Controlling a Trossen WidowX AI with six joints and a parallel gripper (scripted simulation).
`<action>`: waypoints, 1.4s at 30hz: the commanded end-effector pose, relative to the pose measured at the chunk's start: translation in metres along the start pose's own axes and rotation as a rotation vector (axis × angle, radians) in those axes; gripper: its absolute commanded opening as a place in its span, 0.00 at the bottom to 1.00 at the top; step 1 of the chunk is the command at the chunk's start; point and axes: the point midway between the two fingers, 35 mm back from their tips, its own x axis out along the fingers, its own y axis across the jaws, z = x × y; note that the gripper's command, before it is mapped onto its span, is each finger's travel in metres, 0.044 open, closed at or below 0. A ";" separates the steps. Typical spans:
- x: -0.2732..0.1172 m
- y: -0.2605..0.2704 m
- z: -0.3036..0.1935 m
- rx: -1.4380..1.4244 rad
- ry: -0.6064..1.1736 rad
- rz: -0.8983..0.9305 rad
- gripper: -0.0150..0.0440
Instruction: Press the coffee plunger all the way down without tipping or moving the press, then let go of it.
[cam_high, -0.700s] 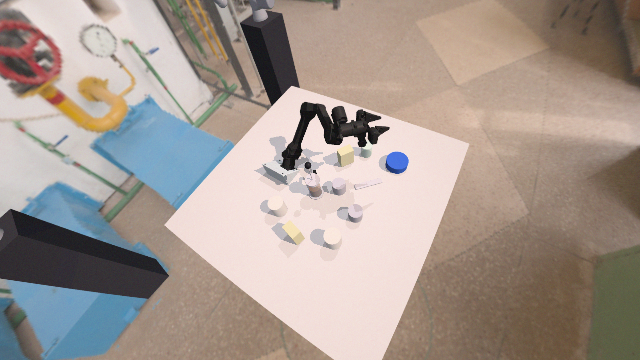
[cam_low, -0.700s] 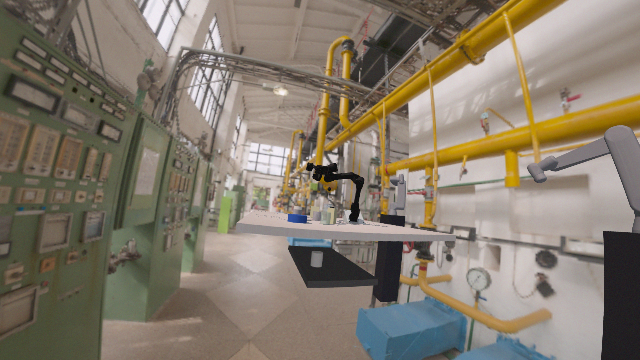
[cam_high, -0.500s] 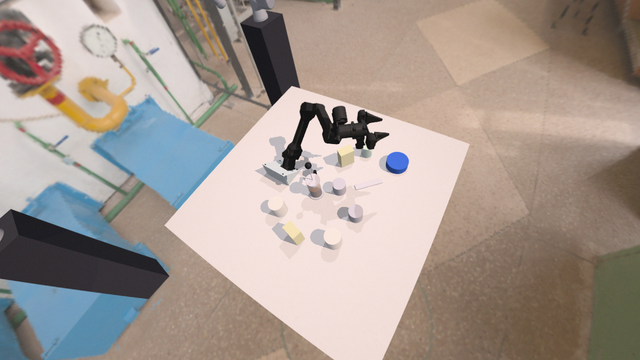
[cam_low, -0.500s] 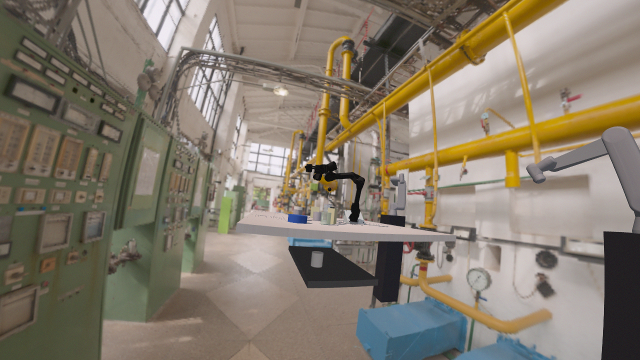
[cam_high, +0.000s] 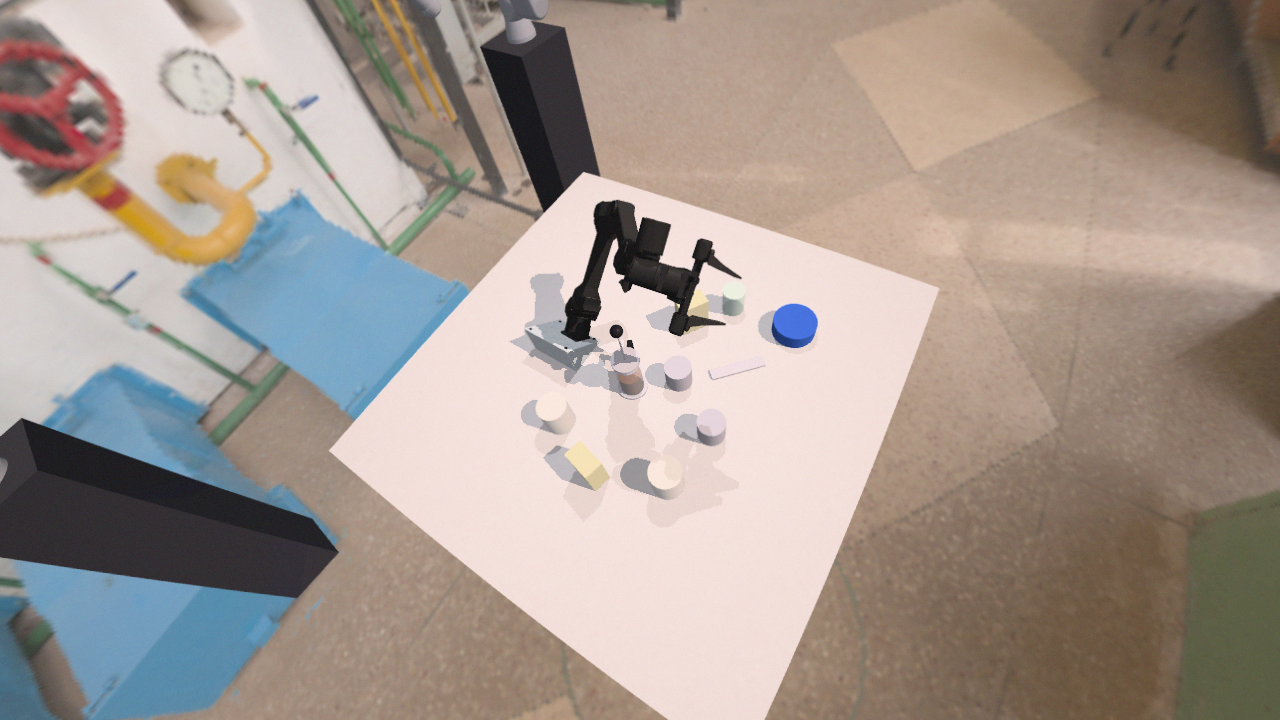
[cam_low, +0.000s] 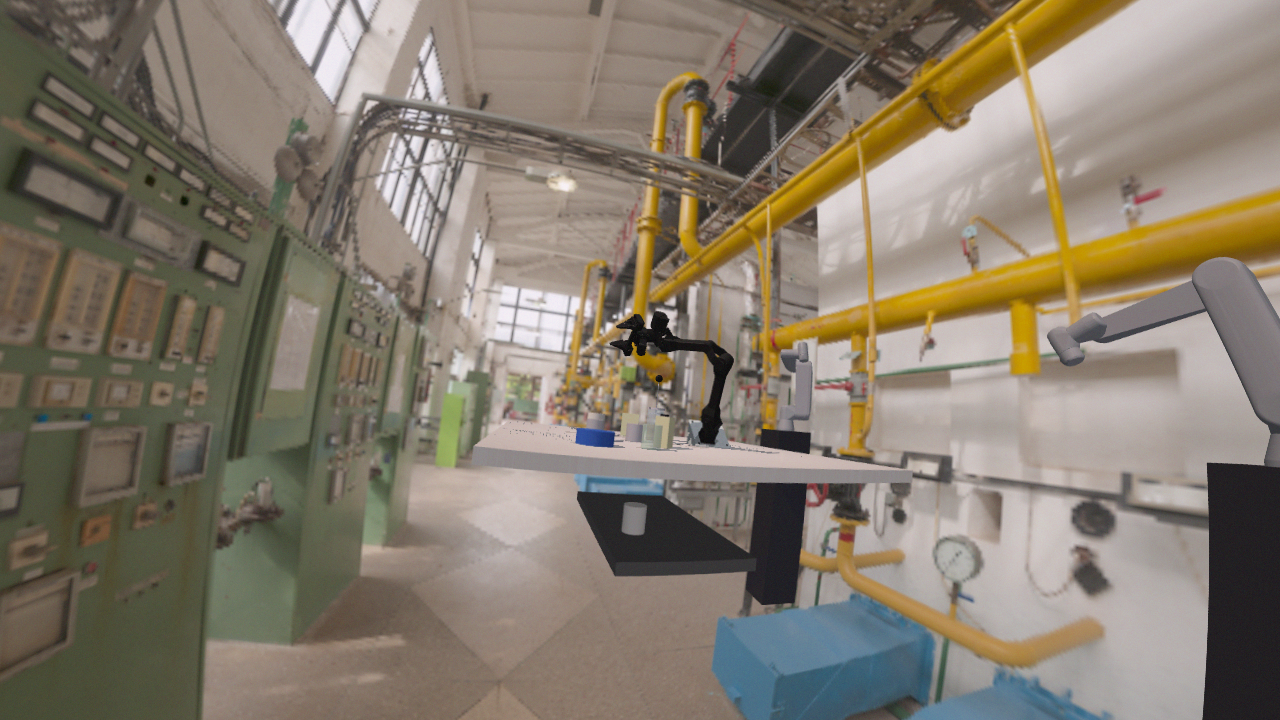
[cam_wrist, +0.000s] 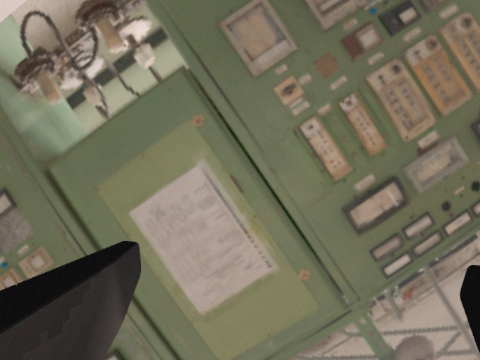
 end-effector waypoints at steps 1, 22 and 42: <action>-0.056 0.042 -0.027 0.473 0.114 0.182 1.00; -0.212 0.098 0.012 1.855 0.506 0.367 1.00; -0.251 0.106 0.094 2.544 0.649 0.276 1.00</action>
